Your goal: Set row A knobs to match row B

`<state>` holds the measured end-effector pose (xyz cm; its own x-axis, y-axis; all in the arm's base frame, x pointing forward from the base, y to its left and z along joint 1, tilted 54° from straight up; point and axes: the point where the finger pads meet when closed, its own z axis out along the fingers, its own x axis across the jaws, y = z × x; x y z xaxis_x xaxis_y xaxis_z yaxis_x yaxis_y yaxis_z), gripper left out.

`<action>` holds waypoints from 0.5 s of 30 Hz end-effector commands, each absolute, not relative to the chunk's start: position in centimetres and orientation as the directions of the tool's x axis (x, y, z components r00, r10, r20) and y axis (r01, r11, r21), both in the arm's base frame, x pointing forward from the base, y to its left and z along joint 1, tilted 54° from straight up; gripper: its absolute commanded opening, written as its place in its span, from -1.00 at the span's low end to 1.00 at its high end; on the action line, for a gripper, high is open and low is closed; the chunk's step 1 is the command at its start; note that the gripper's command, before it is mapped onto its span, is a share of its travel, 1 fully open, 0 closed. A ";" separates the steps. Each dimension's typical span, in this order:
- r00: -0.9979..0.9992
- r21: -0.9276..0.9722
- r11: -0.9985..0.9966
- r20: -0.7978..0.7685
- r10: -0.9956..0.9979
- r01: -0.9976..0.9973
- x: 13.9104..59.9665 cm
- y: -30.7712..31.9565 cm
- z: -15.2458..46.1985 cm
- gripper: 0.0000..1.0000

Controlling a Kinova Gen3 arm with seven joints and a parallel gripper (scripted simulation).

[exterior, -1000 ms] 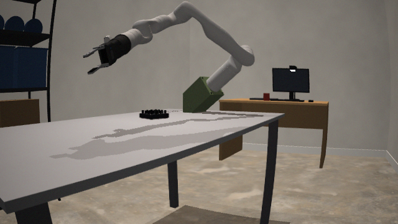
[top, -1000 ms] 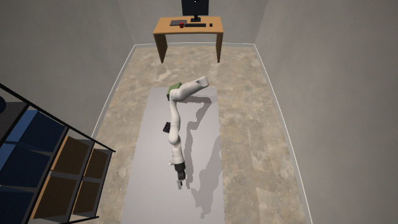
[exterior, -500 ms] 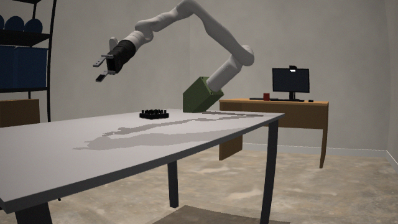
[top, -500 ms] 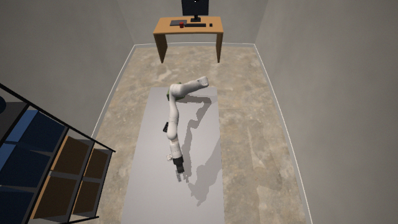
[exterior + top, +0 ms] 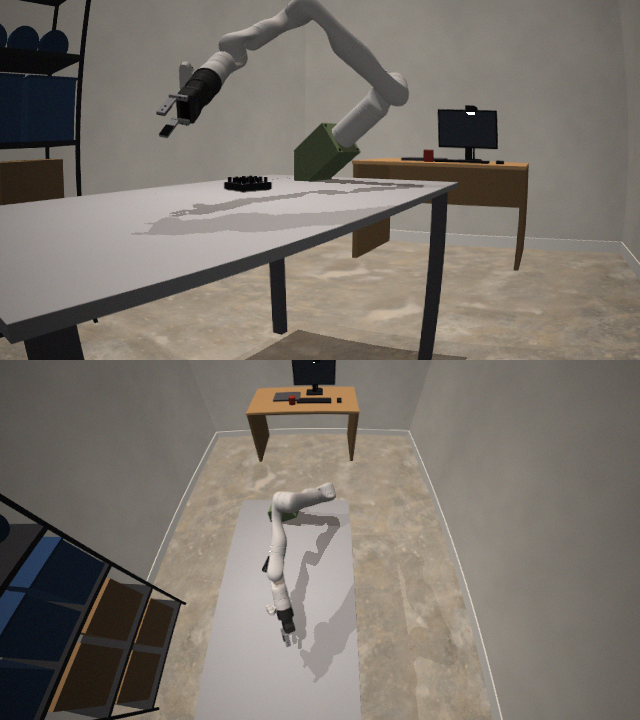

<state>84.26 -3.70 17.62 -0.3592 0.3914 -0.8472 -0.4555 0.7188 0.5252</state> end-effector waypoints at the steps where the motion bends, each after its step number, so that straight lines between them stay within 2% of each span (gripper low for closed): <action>1: -0.355 0.523 0.722 -0.849 0.392 -0.454 84.2 -4.2 17.9 1.00; 15: -0.364 0.452 0.738 -0.884 0.294 -0.502 81.8 -3.6 15.9 1.00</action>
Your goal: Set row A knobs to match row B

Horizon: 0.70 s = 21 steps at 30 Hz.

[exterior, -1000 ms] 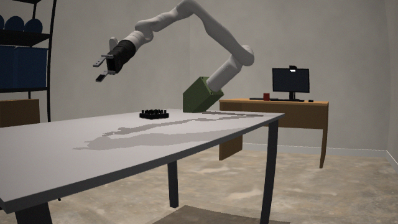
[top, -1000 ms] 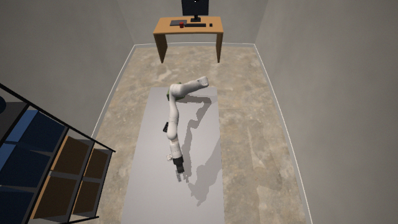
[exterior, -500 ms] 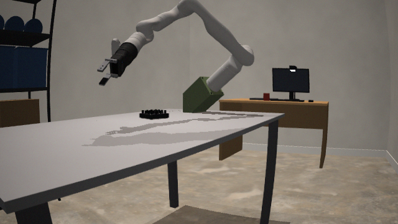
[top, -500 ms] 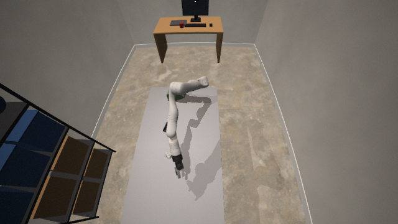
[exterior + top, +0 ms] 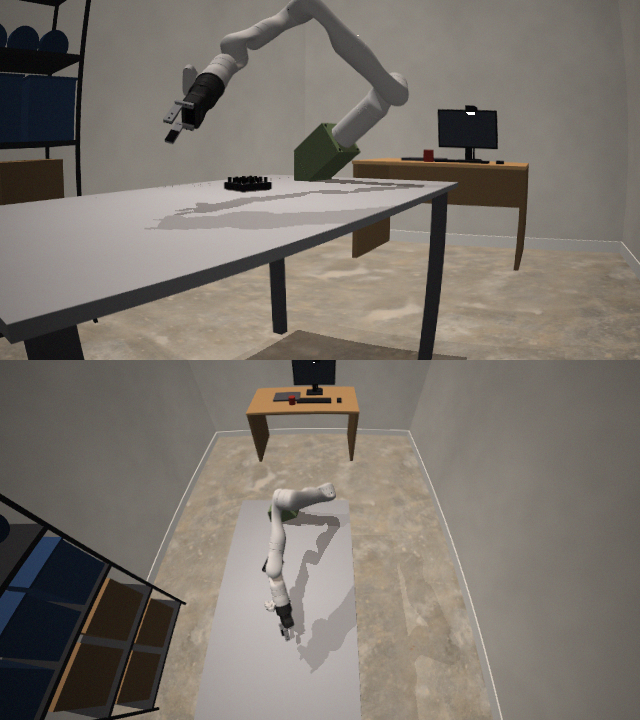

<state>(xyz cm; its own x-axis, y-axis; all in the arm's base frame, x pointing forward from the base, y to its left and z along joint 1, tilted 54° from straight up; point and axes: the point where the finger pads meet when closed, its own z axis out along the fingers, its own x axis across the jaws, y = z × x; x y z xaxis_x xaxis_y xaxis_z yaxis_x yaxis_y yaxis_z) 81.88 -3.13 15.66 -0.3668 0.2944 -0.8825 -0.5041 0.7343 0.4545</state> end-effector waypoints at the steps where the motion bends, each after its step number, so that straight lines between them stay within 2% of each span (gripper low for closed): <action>1: -0.364 0.452 0.738 -0.884 0.294 -0.502 81.8 -3.6 15.9 1.00; 21: -0.371 0.385 0.741 -0.908 0.197 -0.550 79.2 -3.1 13.7 1.00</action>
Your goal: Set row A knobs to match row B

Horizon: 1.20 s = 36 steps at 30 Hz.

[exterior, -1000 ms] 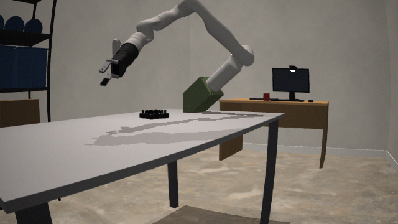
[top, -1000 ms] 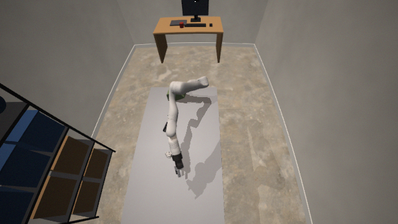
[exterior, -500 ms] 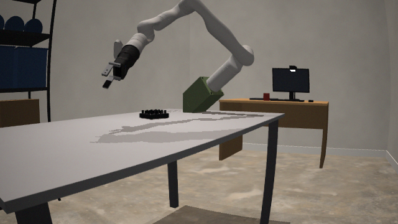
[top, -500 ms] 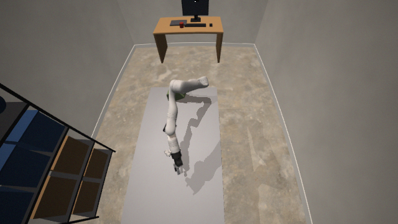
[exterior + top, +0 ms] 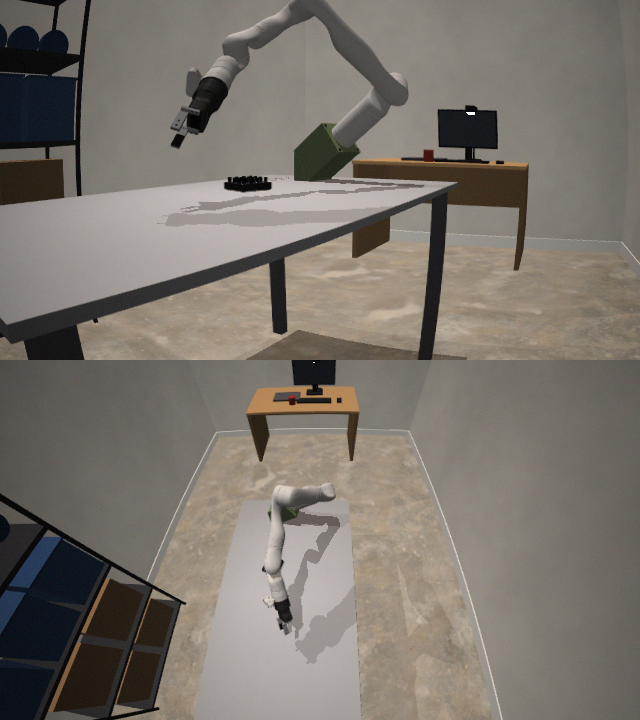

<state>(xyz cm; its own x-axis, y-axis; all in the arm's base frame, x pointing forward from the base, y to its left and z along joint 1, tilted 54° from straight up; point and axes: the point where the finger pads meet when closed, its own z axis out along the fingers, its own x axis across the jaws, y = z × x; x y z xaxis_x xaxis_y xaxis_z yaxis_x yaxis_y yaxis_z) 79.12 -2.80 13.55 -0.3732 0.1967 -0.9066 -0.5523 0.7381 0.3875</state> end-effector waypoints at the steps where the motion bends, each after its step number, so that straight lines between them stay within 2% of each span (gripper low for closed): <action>1: -0.371 0.385 0.741 -0.908 0.197 -0.550 79.2 -3.1 13.7 1.00; 3: -0.373 0.354 0.738 -0.916 0.149 -0.574 77.8 -2.9 12.6 1.00; 8: -0.373 0.354 0.738 -0.916 0.149 -0.574 77.8 -2.9 12.6 1.00; 9: -0.374 0.325 0.732 -0.922 0.103 -0.598 76.4 -2.7 11.5 1.00; 15: -0.374 0.325 0.732 -0.922 0.103 -0.598 76.4 -2.7 11.5 1.00; 16: -0.375 0.298 0.724 -0.925 0.058 -0.622 74.9 -2.5 10.5 1.00; 22: -0.375 0.298 0.724 -0.925 0.058 -0.622 74.9 -2.5 10.5 1.00; 23: -0.375 0.272 0.714 -0.927 0.015 -0.645 73.5 -2.3 9.4 1.00; 29: -0.375 0.272 0.714 -0.927 0.015 -0.645 73.5 -2.3 9.4 1.00; 30: -0.374 0.249 0.702 -0.927 -0.027 -0.667 72.0 -2.2 8.3 1.00; 36: -0.374 0.249 0.702 -0.927 -0.027 -0.667 72.0 -2.2 8.3 1.00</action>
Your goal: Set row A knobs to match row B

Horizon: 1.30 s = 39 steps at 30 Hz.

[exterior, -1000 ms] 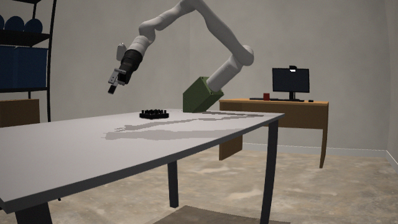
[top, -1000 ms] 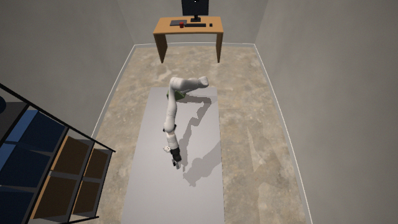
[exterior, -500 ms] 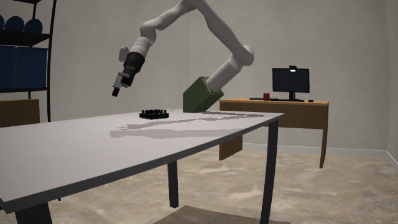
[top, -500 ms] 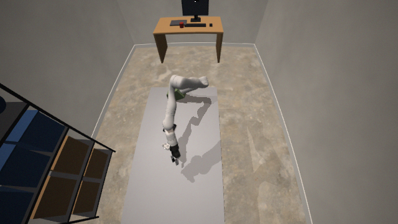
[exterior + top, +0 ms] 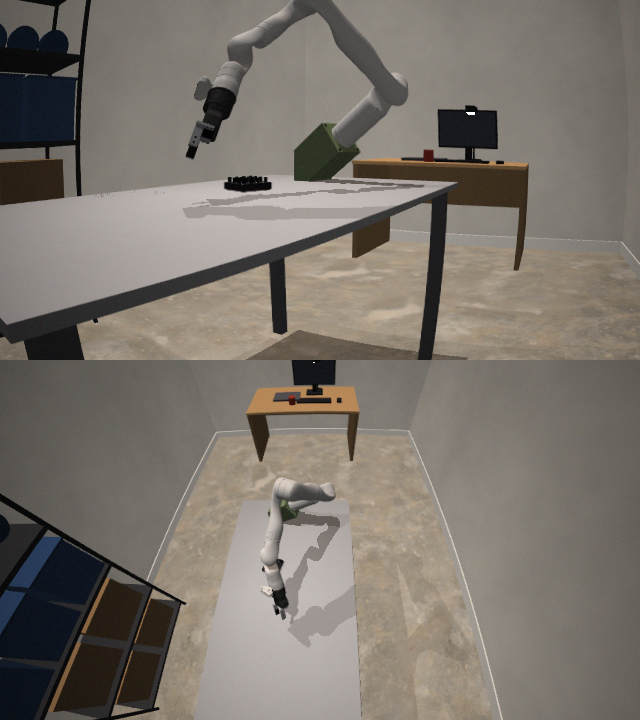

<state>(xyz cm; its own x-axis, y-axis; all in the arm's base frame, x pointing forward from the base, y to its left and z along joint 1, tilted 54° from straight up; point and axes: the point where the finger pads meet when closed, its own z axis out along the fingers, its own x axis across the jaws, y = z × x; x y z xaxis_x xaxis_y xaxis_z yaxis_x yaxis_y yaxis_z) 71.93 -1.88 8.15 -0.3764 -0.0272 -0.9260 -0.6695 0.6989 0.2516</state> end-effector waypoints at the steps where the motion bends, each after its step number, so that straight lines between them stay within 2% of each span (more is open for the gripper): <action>1: -0.373 0.228 0.688 -0.925 -0.068 -0.689 70.5 -2.0 7.3 1.00; 6: -0.373 0.228 0.688 -0.925 -0.068 -0.689 70.5 -2.0 7.3 1.00; 7: -0.371 0.208 0.672 -0.923 -0.106 -0.711 68.9 -1.9 6.3 1.00; 12: -0.371 0.208 0.672 -0.923 -0.106 -0.711 68.9 -1.9 6.3 1.00; 13: -0.368 0.191 0.655 -0.919 -0.143 -0.731 67.4 -1.8 5.3 1.00; 18: -0.368 0.191 0.655 -0.919 -0.143 -0.731 67.4 -1.8 5.3 1.00; 19: -0.365 0.176 0.637 -0.914 -0.178 -0.751 65.9 -1.7 4.3 1.00; 24: -0.365 0.176 0.637 -0.914 -0.178 -0.751 65.9 -1.7 4.3 1.00; 25: -0.361 0.162 0.618 -0.909 -0.211 -0.769 64.3 -1.7 3.4 1.00; 30: -0.361 0.162 0.618 -0.909 -0.211 -0.769 64.3 -1.7 3.4 1.00; 31: -0.356 0.150 0.598 -0.903 -0.242 -0.787 62.8 -1.6 2.6 1.00; 36: -0.356 0.150 0.598 -0.903 -0.242 -0.787 62.8 -1.6 2.6 1.00; 37: -0.351 0.140 0.578 -0.896 -0.271 -0.804 61.3 -1.6 1.7 1.00; 39: -0.351 0.140 0.578 -0.896 -0.271 -0.804 61.3 -1.6 1.7 1.00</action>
